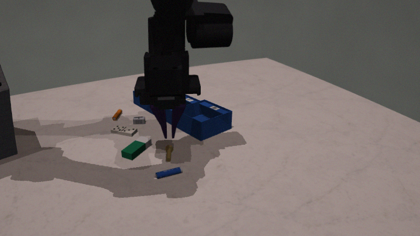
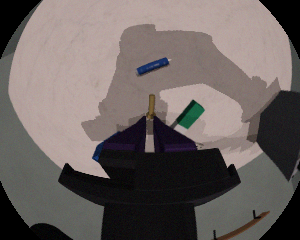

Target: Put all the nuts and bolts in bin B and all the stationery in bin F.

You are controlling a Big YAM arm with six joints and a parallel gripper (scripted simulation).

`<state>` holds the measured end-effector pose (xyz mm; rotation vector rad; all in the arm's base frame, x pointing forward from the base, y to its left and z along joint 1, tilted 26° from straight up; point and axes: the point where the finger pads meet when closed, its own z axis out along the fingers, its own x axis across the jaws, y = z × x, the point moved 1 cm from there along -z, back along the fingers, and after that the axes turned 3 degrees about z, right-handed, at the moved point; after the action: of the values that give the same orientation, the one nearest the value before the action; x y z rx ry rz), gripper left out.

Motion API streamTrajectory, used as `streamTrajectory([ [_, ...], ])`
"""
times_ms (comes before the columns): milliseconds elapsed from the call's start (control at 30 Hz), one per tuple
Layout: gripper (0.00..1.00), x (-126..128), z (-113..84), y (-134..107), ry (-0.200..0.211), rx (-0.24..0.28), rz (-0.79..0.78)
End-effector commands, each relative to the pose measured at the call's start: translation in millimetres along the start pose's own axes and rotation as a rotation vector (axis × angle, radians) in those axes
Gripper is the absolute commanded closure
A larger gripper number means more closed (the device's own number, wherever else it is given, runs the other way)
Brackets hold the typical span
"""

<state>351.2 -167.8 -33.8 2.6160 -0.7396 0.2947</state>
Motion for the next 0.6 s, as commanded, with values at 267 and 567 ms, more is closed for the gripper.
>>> streamTrajectory([
  [267, 0.91, 3.1, -22.9, 4.1, -0.002, -0.007, 0.023],
  [567, 0.91, 15.3, -28.1, 6.3, 0.019, -0.002, 0.029],
])
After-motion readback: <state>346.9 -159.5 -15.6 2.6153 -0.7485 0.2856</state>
